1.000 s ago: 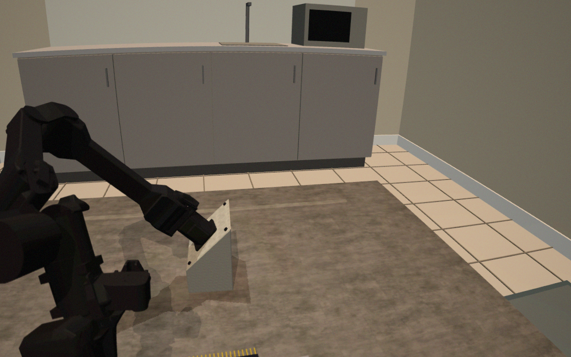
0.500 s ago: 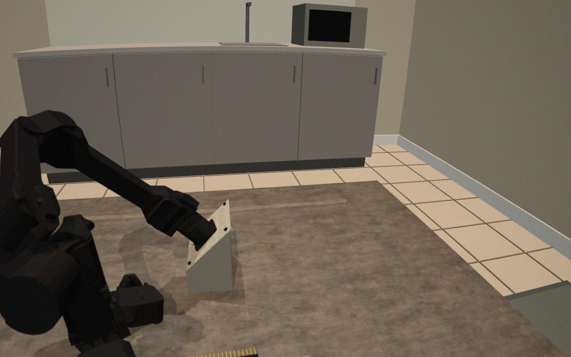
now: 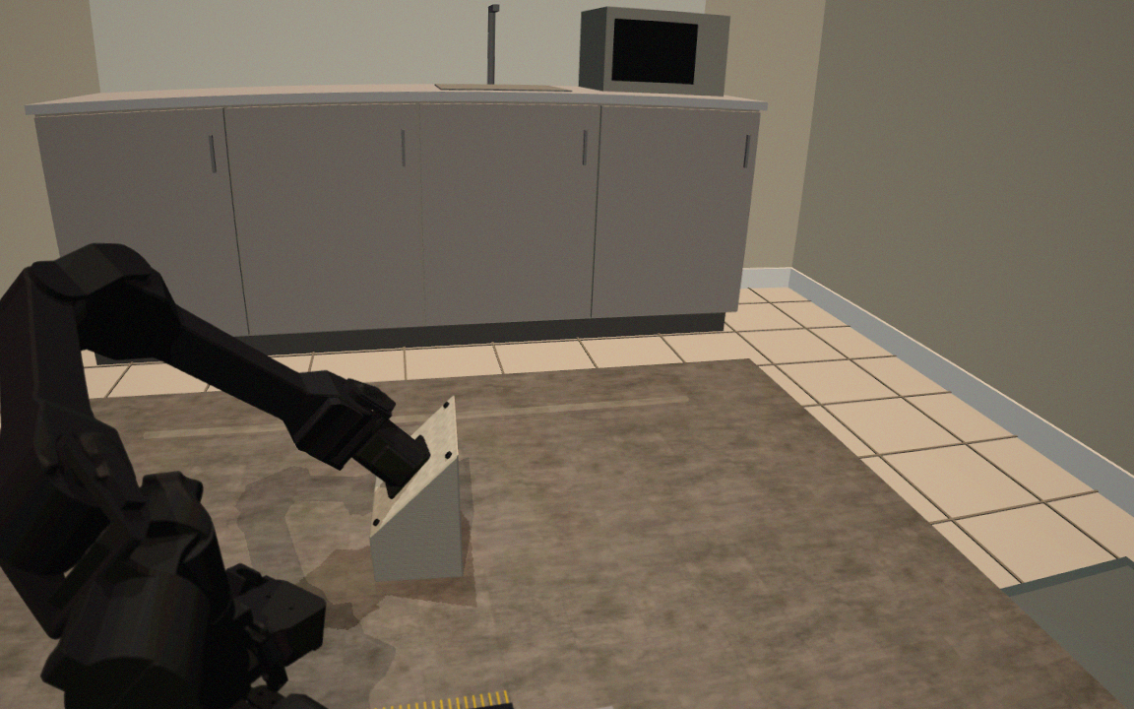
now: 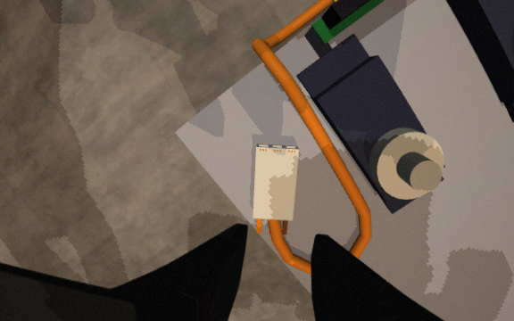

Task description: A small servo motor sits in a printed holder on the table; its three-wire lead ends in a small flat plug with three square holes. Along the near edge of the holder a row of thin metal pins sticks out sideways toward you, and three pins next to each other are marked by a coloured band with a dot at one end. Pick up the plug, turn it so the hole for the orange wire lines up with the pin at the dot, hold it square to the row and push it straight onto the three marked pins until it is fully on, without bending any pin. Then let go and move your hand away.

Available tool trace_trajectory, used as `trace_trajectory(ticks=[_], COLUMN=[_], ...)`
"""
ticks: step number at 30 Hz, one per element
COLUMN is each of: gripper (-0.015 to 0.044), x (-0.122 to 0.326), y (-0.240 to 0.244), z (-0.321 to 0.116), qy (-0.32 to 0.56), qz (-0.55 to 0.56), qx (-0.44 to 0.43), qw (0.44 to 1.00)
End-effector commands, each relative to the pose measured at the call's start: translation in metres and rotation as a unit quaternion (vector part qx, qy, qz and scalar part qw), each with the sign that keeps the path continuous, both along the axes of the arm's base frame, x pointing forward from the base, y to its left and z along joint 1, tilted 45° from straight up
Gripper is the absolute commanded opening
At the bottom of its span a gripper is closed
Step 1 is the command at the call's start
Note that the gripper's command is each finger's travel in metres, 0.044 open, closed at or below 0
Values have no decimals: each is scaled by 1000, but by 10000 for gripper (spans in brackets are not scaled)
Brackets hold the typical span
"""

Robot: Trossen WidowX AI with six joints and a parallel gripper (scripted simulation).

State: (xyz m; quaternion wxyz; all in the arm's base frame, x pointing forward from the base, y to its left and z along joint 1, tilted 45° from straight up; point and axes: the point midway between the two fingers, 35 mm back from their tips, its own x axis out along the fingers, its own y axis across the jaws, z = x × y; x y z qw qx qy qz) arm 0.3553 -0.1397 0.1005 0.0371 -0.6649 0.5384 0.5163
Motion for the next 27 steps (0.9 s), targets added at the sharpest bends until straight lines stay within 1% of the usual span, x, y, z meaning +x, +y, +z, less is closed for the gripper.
trace_trajectory(ticks=[1, 6, 12, 27], gripper=[115, 115, 115, 115], x=[0, 0, -4, -6], y=[-3, -4, -19, -30], z=[-1, -2, -18, -29], qy=[30, 30, 30, 30], qz=[16, 16, 16, 16], qx=[-5, -5, -6, -6], qw=[999, 999, 999, 999])
